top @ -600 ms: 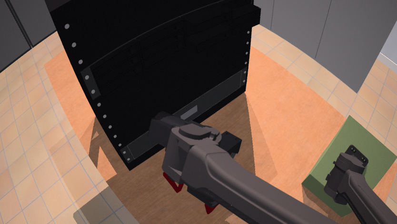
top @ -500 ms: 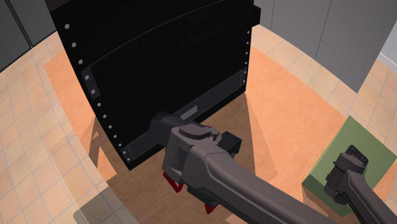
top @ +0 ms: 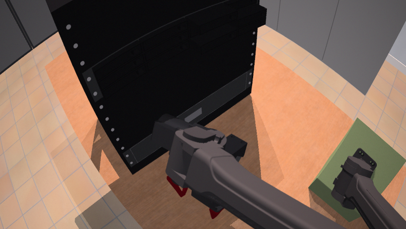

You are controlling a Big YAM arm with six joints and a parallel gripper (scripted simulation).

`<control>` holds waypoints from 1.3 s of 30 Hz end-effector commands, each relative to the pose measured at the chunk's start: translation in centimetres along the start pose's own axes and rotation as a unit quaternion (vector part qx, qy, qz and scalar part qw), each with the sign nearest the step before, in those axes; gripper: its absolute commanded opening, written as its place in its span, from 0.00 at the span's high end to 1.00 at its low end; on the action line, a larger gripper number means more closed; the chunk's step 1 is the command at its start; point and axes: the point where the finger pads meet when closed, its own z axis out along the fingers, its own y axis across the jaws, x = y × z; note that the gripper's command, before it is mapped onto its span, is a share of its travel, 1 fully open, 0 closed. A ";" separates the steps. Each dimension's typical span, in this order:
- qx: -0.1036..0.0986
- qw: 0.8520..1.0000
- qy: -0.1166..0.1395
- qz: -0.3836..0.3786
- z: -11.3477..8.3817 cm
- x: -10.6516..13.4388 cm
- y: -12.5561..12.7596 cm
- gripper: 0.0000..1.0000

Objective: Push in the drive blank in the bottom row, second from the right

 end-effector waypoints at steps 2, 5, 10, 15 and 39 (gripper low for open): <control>-0.005 1.000 0.001 -0.010 -0.4 0.8 0.4 0.00; -0.005 1.000 0.001 -0.010 -0.4 0.8 0.4 0.00; -0.005 1.000 0.001 -0.010 -0.4 0.8 0.4 0.00; -0.005 1.000 0.001 -0.010 -0.4 0.8 0.4 0.00; -0.022 0.999 -0.001 -0.033 -1.1 0.0 0.3 0.00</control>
